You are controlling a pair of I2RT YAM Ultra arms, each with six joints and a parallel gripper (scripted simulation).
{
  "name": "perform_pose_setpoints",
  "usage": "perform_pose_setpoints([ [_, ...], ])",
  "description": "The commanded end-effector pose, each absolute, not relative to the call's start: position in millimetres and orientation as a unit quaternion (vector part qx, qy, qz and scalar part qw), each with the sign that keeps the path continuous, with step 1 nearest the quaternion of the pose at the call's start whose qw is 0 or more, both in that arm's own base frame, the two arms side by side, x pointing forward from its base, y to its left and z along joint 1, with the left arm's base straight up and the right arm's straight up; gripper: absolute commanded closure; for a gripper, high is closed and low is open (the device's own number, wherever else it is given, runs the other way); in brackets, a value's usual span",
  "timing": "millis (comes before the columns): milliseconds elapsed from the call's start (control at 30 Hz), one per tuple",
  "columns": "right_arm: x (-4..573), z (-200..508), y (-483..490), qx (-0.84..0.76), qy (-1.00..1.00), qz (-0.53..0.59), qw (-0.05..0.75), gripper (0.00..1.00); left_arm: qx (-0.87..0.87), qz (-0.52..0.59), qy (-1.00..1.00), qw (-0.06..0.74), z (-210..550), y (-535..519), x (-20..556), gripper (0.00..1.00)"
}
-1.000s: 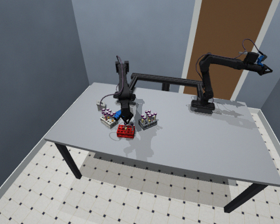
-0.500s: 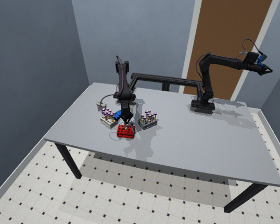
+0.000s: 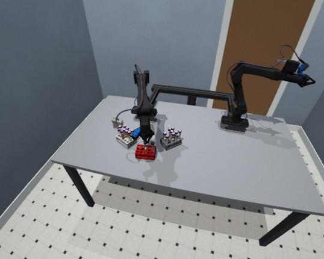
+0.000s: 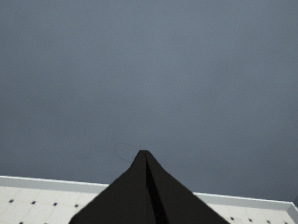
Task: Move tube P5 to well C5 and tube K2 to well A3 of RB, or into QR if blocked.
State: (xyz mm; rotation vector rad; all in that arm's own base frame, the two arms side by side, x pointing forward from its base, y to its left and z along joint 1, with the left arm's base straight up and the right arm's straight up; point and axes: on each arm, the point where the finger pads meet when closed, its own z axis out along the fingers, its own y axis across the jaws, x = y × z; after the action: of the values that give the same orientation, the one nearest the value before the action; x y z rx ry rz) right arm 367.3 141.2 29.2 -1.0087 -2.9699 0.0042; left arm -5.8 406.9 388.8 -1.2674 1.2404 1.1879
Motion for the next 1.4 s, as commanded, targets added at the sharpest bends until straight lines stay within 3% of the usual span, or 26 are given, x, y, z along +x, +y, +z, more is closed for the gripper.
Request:
perform_pose_setpoints([
  [0,370,33,142,-0.321,-0.947,-0.003,-0.004,1.00,-0.504,0.504,0.496,0.496,416,398,-7,1.00],
  [1367,375,65,141,-0.322,-0.947,-0.011,-0.014,1.00,-0.504,0.504,0.496,0.496,416,398,-7,1.00],
])
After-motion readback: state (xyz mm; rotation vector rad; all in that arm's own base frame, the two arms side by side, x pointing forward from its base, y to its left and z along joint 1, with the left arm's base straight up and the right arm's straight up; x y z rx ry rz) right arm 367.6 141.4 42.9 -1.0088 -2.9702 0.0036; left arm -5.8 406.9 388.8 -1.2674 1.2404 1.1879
